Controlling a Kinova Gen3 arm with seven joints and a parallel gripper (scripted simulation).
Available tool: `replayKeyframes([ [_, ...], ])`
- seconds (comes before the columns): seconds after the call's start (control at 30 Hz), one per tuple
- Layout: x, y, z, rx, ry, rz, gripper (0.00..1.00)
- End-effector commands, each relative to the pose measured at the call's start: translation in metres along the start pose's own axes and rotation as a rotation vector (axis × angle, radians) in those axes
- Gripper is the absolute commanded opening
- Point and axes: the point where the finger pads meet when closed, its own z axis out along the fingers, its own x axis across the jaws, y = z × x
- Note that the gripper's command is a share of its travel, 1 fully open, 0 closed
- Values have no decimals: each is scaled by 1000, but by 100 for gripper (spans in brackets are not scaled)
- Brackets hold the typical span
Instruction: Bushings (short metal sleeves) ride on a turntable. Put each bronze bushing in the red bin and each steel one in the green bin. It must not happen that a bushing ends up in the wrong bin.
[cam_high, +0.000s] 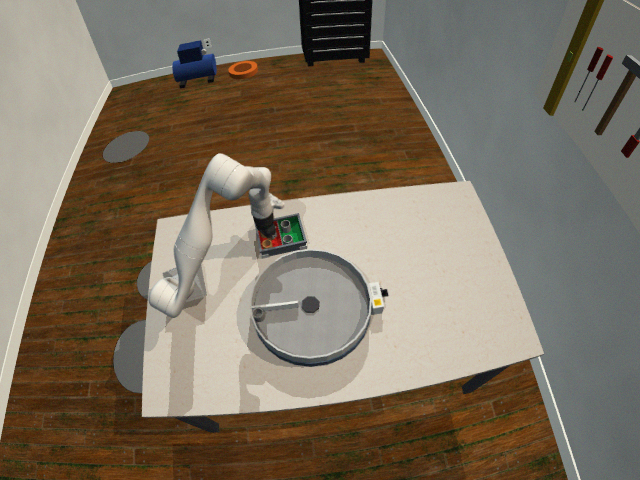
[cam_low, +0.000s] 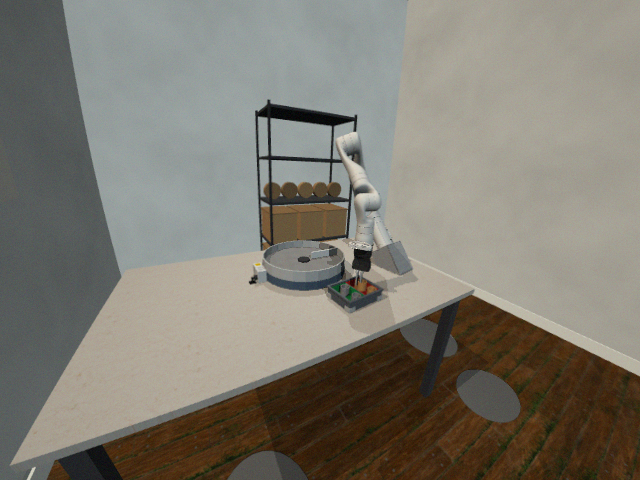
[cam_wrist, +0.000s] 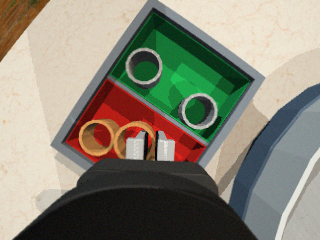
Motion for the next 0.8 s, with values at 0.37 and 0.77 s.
replayKeyframes([
  [0.37, 2, -2, 10, 6, 4, 4, 0],
  [0.77, 2, -1, 14, 4, 3, 3, 0],
])
